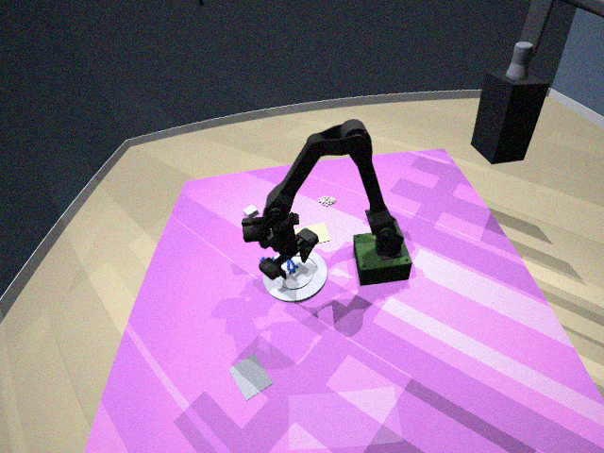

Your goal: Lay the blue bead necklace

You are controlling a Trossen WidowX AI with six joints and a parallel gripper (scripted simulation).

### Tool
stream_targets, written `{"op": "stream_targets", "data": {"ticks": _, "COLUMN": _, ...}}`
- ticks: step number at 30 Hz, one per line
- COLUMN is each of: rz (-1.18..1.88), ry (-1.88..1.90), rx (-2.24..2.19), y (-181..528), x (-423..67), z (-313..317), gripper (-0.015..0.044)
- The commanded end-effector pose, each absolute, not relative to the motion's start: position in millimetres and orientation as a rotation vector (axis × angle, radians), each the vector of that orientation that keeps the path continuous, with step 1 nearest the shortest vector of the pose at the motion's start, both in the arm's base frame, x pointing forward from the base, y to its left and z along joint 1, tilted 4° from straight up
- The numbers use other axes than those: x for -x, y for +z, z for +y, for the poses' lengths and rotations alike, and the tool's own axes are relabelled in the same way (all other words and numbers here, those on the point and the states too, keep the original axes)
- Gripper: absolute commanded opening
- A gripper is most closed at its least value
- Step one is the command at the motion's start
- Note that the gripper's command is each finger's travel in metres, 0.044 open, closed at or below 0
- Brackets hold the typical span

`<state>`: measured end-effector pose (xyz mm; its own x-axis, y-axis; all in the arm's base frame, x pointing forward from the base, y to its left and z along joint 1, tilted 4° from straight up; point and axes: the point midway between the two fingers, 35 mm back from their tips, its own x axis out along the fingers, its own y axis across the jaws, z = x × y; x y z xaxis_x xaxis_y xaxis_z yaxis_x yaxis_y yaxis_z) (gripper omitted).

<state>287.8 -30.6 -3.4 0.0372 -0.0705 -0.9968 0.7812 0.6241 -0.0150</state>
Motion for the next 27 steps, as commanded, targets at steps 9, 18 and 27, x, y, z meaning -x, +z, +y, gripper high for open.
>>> {"op": "stream_targets", "data": {"ticks": 9, "rz": 1.386, "ry": -0.727, "rx": -0.652, "y": 12.5, "x": -286.6, "z": -29.4, "gripper": 0.0440}}
{"op": "stream_targets", "data": {"ticks": 18, "rz": 1.386, "ry": -0.727, "rx": -0.652, "y": 12.5, "x": -286.6, "z": -29.4, "gripper": 0.0440}}
{"op": "stream_targets", "data": {"ticks": 27, "rz": 1.446, "ry": -0.550, "rx": -0.463, "y": 14.3, "x": -288.6, "z": -29.1, "gripper": 0.0335}}
